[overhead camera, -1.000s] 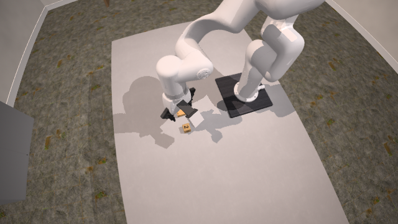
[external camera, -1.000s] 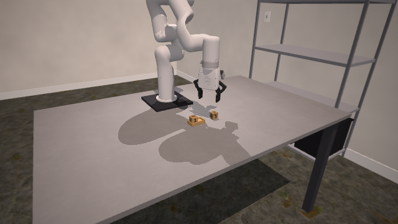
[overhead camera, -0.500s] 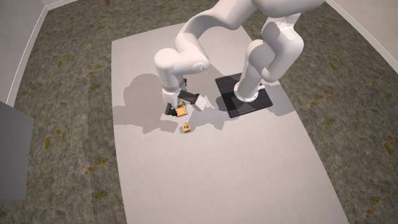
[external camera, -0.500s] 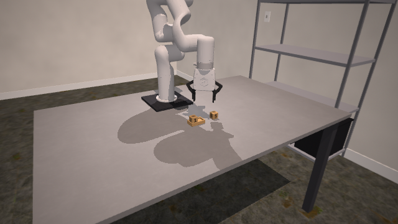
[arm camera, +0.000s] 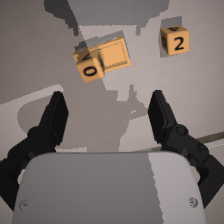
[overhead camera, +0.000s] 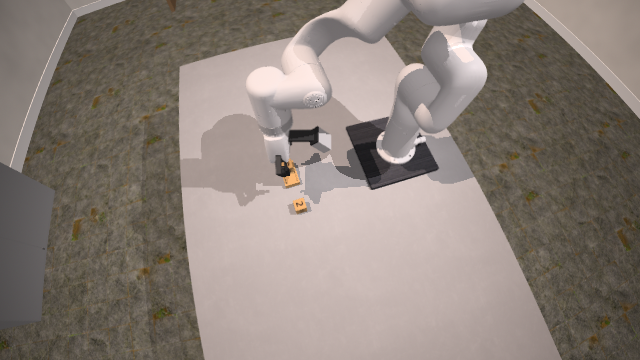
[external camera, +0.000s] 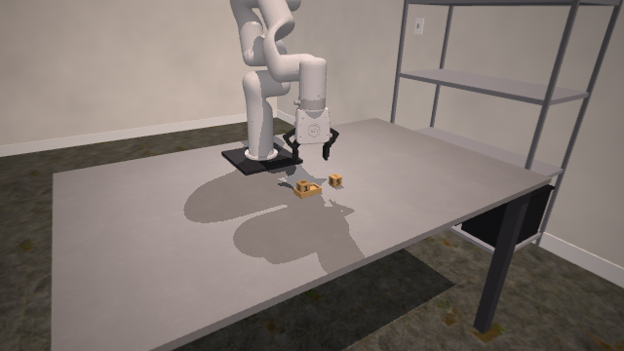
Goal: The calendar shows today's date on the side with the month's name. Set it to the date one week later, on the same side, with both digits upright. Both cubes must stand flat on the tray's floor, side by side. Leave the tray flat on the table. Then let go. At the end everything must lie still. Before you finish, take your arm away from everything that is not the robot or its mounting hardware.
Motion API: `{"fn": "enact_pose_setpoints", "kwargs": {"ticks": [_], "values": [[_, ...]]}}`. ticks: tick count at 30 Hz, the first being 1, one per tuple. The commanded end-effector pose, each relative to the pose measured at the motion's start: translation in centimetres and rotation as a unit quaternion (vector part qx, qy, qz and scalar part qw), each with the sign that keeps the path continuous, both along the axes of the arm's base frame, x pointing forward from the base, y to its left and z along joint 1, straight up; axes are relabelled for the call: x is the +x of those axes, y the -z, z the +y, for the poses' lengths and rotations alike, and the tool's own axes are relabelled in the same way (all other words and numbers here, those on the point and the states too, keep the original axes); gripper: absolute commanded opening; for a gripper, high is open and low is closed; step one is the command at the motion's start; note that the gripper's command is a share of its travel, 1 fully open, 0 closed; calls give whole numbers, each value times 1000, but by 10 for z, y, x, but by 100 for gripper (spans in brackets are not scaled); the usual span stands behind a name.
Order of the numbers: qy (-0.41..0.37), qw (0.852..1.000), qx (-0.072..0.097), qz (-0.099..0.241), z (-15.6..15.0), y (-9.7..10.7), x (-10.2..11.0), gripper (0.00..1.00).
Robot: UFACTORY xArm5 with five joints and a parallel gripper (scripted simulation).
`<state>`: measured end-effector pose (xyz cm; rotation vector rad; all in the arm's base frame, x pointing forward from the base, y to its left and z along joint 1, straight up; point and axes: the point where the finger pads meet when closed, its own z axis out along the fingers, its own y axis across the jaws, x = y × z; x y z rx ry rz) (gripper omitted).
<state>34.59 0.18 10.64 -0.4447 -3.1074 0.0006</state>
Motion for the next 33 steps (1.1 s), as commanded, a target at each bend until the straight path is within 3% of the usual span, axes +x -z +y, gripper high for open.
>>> {"fn": "enact_pose_setpoints", "kwargs": {"ticks": [1,7,14,15,33], "values": [[-87,996,0,-2,-13,-1,0,100],[-145,989,0,-2,-22,-1,-1,100],[-155,988,0,-2,-24,-1,-1,100],[-155,988,0,-2,-24,-1,-1,49],[-155,988,0,-2,-24,-1,-1,49]]}}
